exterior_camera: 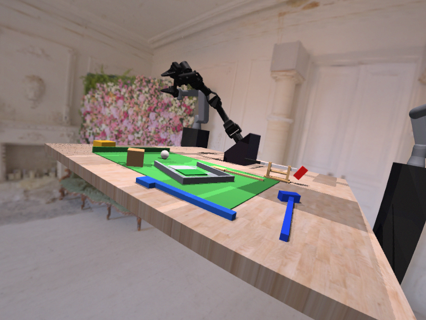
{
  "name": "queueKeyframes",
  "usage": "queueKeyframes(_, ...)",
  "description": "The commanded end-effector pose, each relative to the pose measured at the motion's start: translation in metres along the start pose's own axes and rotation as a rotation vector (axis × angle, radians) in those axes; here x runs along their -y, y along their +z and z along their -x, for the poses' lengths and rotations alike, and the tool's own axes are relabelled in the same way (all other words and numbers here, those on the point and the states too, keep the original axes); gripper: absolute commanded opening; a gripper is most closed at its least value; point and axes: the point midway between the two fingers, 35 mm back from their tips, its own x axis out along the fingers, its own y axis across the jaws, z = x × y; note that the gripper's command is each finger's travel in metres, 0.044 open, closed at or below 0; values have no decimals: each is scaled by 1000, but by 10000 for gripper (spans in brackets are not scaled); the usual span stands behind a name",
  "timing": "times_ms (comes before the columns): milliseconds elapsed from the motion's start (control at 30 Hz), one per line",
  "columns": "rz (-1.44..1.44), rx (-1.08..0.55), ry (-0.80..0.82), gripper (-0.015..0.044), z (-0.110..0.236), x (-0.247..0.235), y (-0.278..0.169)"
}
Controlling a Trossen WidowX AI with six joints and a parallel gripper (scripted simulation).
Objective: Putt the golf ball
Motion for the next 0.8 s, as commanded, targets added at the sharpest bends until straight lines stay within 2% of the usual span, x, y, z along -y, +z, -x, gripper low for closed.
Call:
queueKeyframes(0,197,-124,58,440,-7,-26,-56)
queueKeyframes(200,564,-329,185,440,-2,-59,-157)
queueKeyframes(367,882,-493,321,440,17,-74,-243)
queueKeyframes(567,1268,-683,516,440,57,-71,-341)
queueKeyframes(767,1659,-874,751,440,110,-45,-427)
